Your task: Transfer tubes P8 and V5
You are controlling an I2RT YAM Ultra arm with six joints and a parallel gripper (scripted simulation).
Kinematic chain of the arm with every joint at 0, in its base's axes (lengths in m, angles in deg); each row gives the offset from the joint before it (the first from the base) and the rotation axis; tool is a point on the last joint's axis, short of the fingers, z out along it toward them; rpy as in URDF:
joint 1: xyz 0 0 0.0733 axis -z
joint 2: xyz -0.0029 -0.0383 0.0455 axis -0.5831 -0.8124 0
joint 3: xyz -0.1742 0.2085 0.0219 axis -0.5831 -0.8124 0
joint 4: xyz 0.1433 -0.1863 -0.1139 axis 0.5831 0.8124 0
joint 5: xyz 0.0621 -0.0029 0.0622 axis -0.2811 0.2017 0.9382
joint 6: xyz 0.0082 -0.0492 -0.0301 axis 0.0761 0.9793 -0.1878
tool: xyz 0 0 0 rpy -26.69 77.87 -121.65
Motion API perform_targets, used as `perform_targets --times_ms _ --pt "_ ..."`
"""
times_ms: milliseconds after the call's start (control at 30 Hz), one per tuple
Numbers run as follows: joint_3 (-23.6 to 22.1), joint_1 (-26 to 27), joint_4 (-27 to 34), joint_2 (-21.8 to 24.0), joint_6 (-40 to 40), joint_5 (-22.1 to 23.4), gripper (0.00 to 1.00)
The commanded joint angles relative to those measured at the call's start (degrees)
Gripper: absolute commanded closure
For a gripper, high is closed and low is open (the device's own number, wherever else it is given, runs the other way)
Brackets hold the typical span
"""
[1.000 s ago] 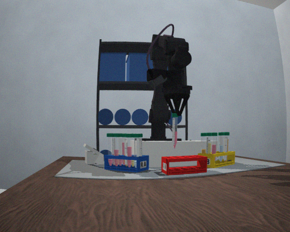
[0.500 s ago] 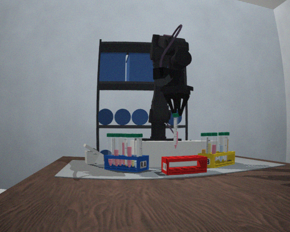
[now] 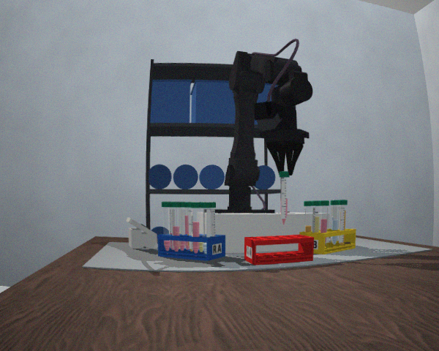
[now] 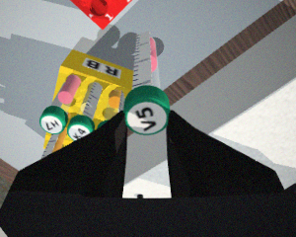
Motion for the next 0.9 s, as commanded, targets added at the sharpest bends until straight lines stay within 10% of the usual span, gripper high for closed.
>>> perform_targets --times_ms 0,867 --pt "2.5 -2.0 0.9 -1.1 -3.1 0.2 1.00" --pt "12.0 -1.0 2.6 -8.9 -2.4 -0.3 1.00"
